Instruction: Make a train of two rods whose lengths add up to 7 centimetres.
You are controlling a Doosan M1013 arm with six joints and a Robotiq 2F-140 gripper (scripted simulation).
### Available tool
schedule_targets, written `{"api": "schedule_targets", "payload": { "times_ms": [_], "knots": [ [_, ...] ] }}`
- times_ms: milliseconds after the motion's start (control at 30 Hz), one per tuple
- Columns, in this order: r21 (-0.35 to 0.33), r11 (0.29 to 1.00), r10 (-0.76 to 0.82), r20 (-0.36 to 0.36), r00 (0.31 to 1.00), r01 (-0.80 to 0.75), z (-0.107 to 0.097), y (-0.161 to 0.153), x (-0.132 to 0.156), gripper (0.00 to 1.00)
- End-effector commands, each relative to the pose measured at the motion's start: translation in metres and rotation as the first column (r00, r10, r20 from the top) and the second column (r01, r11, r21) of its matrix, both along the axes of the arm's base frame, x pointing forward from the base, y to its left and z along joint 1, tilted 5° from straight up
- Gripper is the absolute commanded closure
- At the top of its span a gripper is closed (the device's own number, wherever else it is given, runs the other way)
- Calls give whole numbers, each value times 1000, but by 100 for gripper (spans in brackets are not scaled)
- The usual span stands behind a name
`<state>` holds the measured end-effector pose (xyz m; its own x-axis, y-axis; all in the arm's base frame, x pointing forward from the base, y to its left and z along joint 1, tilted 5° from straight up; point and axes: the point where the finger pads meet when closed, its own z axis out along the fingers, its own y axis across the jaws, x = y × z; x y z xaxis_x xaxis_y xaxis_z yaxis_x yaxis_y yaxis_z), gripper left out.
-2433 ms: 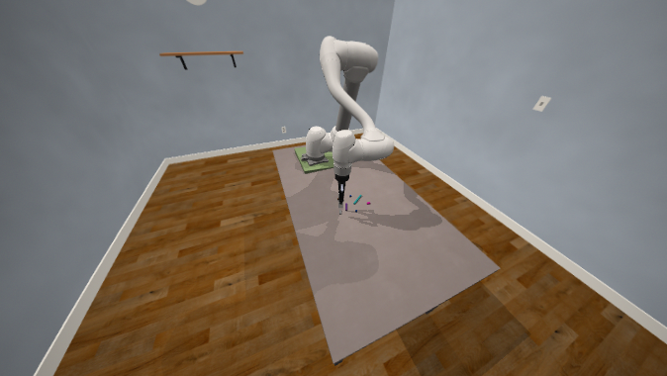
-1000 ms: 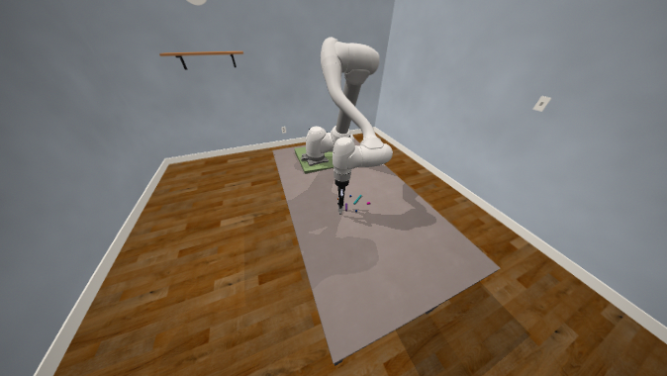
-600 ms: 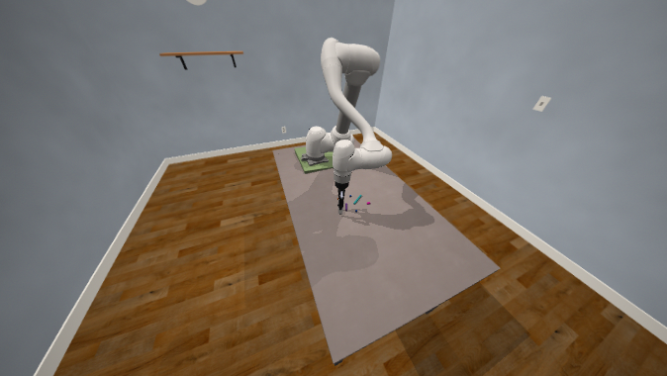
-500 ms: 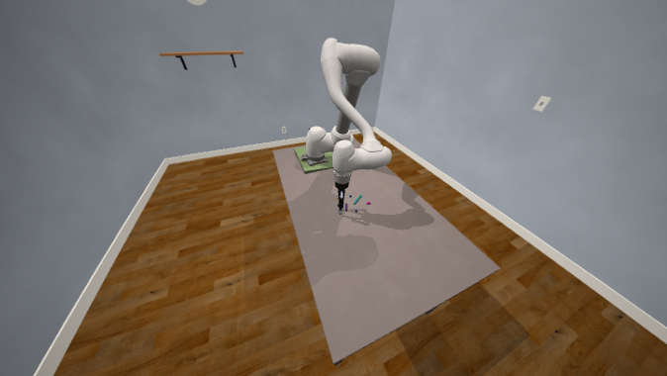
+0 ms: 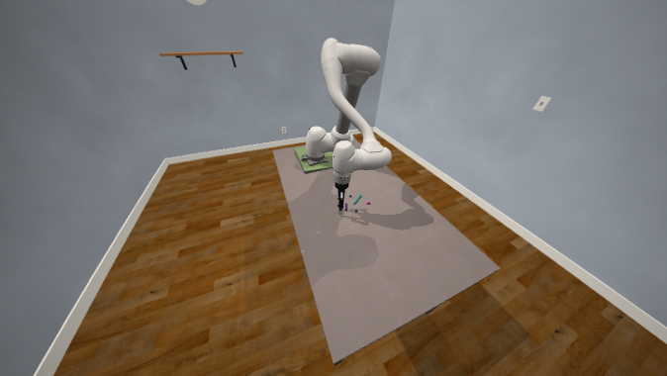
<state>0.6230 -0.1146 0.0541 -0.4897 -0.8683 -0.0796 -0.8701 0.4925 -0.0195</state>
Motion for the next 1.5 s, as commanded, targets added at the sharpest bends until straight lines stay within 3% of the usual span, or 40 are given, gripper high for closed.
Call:
{"api": "schedule_targets", "payload": {
  "times_ms": [0, 1467],
  "knots": [
    [0, 1000, 0, 0, 1000, 0, 0, 0, 0, 72],
    [0, 1000, 0, 0, 1000, 0, -8, 0, 0, 72]
  ]
}}
